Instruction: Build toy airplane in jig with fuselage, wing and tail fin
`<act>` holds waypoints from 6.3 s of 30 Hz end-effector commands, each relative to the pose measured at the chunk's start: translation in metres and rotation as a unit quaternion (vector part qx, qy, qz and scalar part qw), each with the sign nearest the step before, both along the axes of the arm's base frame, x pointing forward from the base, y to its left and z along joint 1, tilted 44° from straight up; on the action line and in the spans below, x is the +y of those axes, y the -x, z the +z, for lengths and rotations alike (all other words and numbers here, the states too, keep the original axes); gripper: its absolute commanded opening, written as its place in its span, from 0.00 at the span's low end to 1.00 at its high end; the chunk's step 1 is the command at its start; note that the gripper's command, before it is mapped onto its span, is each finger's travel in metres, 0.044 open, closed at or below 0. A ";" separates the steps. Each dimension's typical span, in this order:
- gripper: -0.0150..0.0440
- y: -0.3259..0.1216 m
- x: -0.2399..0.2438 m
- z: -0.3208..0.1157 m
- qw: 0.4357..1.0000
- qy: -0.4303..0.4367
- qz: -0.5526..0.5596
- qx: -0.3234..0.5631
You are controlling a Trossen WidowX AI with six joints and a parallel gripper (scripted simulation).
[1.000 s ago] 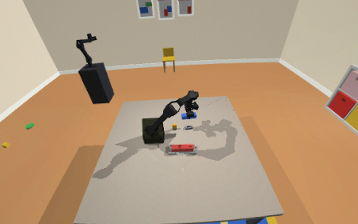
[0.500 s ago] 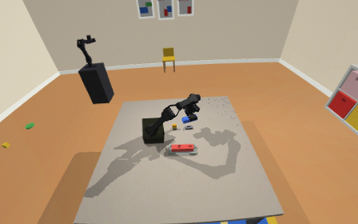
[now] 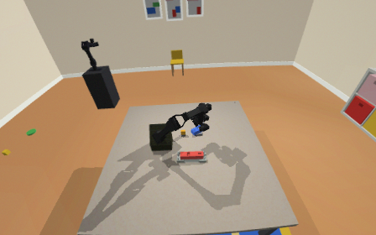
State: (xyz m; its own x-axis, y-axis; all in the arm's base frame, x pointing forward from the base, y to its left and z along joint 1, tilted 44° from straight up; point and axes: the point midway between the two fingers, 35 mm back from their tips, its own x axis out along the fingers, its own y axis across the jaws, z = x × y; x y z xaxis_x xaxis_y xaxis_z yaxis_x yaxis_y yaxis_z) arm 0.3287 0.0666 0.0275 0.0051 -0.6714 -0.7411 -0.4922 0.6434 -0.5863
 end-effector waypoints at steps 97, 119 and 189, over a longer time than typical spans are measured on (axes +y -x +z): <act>0.59 0.099 -0.146 0.070 0.877 0.017 0.348 0.332; 0.59 0.100 -0.170 0.047 0.877 0.018 0.348 0.332; 1.00 0.095 -0.112 0.104 0.985 0.018 -0.129 -0.116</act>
